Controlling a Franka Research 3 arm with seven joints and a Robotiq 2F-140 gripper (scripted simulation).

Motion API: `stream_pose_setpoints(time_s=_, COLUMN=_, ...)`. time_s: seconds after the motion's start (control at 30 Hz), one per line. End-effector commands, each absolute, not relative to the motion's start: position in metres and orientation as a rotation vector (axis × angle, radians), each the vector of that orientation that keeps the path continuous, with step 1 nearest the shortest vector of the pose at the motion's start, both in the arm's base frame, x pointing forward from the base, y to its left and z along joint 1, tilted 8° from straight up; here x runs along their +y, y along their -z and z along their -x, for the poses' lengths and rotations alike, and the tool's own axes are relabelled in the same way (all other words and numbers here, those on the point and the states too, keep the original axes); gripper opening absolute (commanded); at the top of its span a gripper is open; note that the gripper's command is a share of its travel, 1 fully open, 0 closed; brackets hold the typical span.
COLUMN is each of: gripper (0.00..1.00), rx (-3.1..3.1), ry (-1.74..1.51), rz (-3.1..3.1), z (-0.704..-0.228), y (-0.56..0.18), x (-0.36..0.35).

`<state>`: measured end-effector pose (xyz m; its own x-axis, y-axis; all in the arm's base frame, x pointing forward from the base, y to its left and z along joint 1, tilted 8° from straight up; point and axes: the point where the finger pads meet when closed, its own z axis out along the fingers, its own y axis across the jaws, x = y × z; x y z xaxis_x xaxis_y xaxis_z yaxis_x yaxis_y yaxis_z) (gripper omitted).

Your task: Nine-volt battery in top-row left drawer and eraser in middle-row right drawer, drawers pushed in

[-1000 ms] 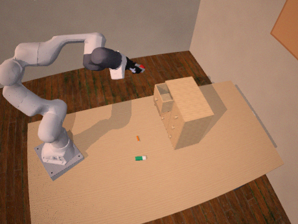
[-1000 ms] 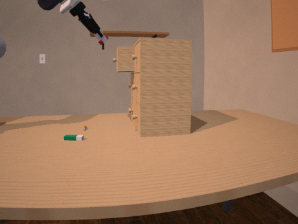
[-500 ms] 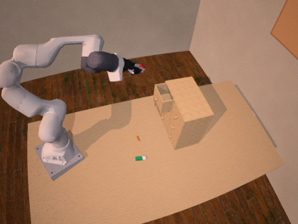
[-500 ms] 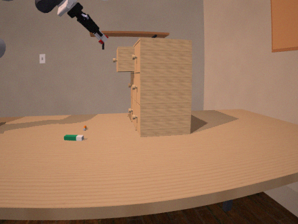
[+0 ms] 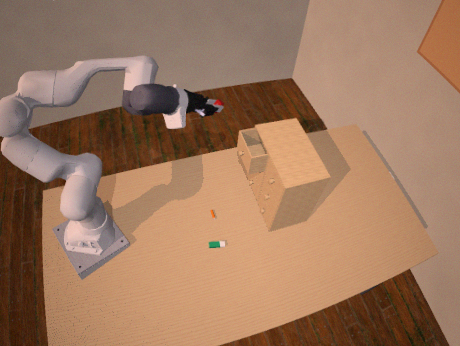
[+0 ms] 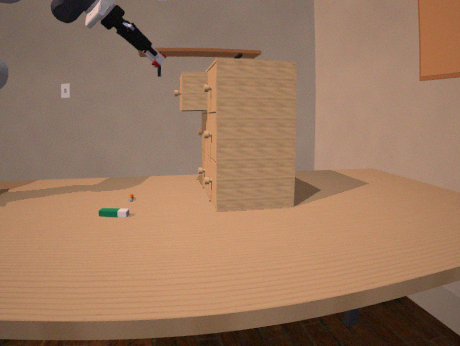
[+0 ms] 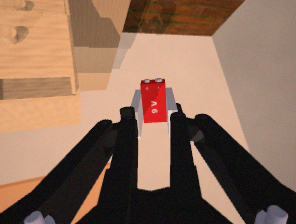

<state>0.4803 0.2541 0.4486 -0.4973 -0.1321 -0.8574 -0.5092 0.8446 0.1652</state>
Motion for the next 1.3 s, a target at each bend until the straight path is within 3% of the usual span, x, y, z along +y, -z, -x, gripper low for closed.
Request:
stream_pose_setpoints(time_s=0.0, gripper=0.14, rx=2.023, ry=-0.460, rz=0.481, z=-0.483, y=-0.454, x=0.247)
stream_pose_setpoints(time_s=1.27, gripper=0.14, rx=1.967, ry=-0.434, rz=0.443, z=-0.480, y=-0.455, x=0.236)
